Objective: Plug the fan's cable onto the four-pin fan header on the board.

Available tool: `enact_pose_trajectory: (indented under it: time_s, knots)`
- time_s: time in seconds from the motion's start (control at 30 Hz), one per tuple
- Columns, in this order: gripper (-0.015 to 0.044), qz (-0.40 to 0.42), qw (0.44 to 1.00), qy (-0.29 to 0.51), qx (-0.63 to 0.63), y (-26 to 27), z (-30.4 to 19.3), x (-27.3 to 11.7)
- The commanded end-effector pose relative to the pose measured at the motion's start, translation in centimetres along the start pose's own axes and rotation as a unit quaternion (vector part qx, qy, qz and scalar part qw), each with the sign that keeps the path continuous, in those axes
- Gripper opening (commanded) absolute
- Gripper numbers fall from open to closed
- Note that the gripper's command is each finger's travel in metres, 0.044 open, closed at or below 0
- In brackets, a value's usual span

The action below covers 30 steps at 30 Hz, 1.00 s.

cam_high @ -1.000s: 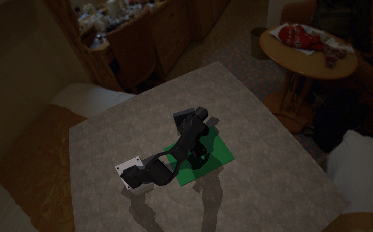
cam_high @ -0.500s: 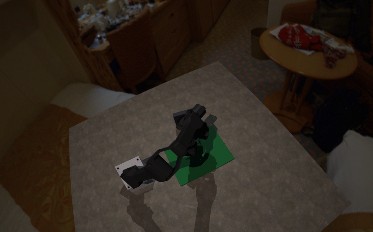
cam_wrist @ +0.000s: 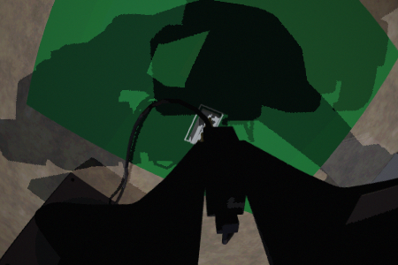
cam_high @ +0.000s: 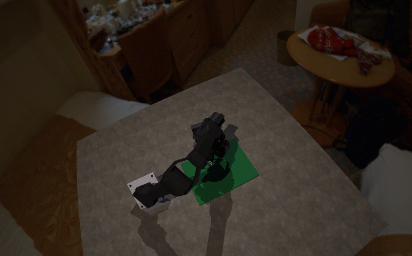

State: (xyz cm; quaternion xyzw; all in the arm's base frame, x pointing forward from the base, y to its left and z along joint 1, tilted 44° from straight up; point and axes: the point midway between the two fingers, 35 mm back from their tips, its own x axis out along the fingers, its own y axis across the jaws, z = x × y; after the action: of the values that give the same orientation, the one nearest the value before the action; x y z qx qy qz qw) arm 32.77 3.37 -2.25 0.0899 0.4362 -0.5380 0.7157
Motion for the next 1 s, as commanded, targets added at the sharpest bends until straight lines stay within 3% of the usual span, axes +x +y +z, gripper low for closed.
enact_pose_trajectory:
  time_s: [0.0,0.33,0.97]
  knots:
    - [0.0000,-0.001,0.998,0.002,0.067,0.23,-0.56,0.03]
    - [0.0000,-0.001,0.978,0.002,0.208,0.63,-1.40,0.15]
    - [0.0000,-0.001,0.976,0.002,0.217,0.42,-0.93,-0.05]
